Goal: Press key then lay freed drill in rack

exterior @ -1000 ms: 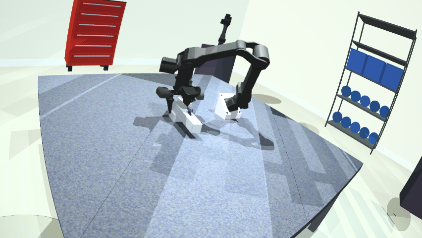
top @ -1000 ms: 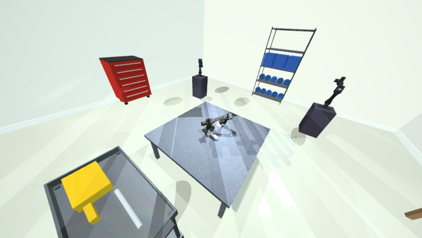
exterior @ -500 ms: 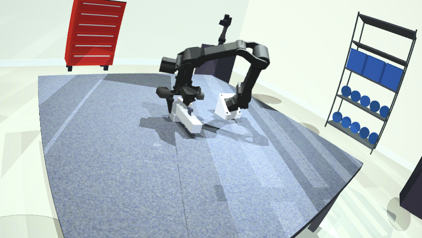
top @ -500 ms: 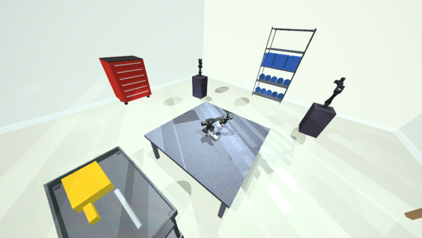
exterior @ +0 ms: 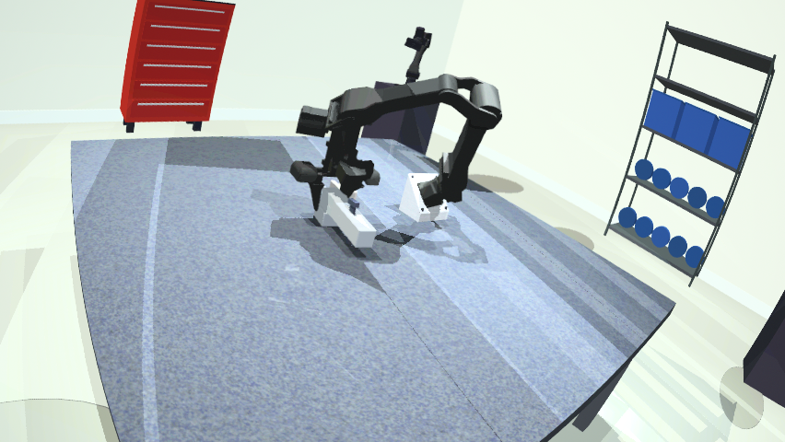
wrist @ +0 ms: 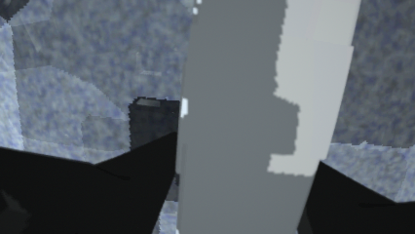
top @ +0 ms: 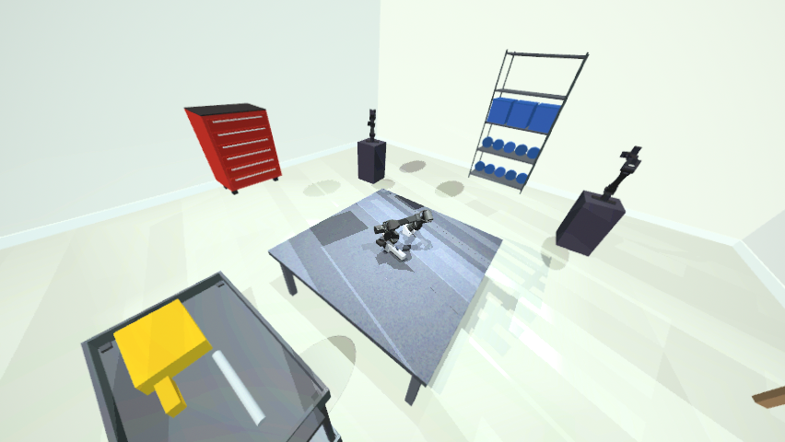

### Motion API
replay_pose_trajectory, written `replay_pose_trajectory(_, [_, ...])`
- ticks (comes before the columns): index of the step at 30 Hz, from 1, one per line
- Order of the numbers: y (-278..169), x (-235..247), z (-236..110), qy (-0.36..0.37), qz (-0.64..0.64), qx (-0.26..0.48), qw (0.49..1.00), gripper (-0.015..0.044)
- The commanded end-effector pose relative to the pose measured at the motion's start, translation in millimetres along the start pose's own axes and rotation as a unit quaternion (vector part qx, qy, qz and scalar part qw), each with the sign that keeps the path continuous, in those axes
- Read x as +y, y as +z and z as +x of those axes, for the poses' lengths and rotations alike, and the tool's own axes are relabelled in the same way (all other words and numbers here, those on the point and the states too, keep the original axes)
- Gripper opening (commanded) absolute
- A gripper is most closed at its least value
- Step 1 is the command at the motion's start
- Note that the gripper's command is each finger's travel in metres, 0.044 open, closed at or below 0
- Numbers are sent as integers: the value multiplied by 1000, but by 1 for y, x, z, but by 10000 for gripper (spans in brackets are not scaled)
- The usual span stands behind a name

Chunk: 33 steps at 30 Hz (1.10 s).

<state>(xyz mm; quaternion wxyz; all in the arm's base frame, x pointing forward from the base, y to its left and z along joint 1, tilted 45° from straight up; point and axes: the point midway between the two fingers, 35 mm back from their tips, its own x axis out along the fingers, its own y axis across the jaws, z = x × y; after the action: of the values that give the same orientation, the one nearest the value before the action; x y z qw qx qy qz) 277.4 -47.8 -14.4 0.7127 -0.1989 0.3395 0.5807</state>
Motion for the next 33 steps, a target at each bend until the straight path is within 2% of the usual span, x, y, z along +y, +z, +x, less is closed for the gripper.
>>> replay_pose_trajectory(1, [0,-2,0,-4,-3,-1,1000,0])
replay_pose_trajectory(9, [0,-2,0,-4,-3,-1,1000,0])
replay_pose_trajectory(14, [-24,1,-17,-1,30,16,999,131])
replay_pose_trajectory(20, [-49,1,-49,-2,2,0,1000,289])
replay_pose_trajectory(26, [-50,1,-50,-2,0,-1,1000,440])
replay_pose_trajectory(33, [-50,1,-49,-2,0,-1,1000,440])
